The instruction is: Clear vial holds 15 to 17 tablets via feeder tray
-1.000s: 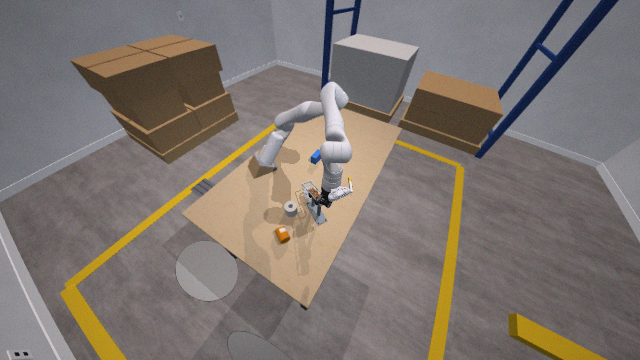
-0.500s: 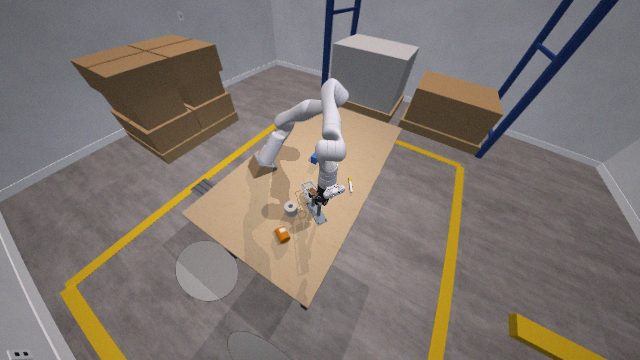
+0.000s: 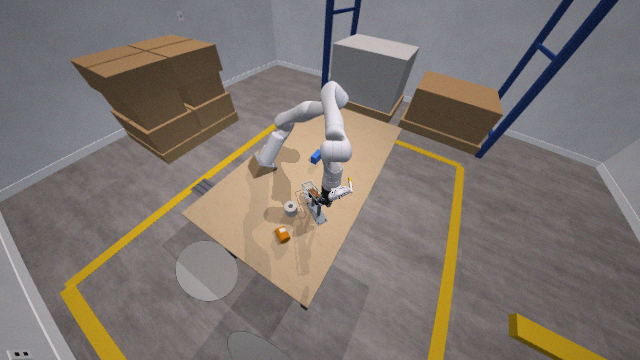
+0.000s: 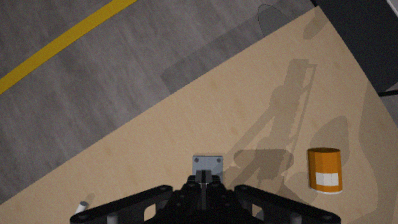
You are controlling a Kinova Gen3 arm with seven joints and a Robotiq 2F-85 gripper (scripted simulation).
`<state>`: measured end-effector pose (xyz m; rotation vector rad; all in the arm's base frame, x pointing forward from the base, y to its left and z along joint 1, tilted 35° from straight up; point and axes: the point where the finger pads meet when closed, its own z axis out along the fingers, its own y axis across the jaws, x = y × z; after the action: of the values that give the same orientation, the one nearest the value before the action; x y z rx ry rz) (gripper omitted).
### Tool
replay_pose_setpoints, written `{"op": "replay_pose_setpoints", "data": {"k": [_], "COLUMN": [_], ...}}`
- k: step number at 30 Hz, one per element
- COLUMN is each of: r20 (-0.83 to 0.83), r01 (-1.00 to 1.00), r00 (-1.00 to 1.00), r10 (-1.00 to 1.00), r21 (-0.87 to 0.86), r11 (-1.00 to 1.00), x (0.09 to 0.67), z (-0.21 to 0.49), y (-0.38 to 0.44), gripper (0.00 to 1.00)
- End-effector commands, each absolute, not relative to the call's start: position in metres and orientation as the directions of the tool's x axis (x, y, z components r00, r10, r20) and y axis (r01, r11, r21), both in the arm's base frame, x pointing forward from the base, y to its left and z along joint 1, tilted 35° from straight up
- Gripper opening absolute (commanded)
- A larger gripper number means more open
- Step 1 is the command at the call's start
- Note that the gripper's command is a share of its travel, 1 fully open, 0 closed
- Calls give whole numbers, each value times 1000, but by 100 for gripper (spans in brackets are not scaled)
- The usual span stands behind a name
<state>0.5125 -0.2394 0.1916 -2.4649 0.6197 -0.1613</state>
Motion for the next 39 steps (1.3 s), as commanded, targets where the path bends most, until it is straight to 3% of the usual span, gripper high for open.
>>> {"op": "replay_pose_setpoints", "data": {"k": [1, 21, 39], "r20": [-36, -42, -36], "r01": [-405, -410, -405], "r00": [881, 880, 881], "r10": [-471, -473, -471], "r21": [-570, -572, -570], "r11": [-715, -711, -715], "x": [512, 489, 512], "z": [190, 180, 190], "y": [-244, -224, -244], "gripper": [0, 0, 0]}}
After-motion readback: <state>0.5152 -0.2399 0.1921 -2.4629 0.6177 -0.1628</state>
